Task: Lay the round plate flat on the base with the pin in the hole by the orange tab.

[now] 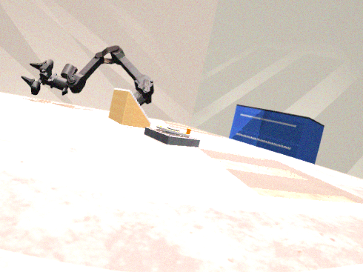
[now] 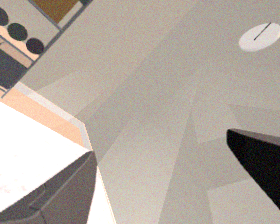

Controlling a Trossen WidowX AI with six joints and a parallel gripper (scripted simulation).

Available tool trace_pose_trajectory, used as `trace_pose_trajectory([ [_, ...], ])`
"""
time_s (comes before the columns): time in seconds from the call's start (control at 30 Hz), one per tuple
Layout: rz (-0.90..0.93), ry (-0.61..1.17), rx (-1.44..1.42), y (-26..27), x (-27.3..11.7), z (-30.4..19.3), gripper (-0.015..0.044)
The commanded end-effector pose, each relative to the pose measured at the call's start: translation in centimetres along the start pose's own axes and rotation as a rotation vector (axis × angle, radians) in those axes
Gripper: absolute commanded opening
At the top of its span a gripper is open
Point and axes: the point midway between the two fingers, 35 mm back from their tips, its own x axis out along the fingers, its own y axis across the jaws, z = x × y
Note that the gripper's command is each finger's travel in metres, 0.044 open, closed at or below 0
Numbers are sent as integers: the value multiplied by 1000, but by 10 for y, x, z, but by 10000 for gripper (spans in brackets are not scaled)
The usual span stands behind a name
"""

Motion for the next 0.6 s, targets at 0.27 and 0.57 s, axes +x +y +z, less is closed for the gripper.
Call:
trace_pose_trajectory([
  [0.27, 299, -210, 90, 26, 26, 137, 164],
  [0.57, 626, -325, 122, 67, 4, 279, 0],
])
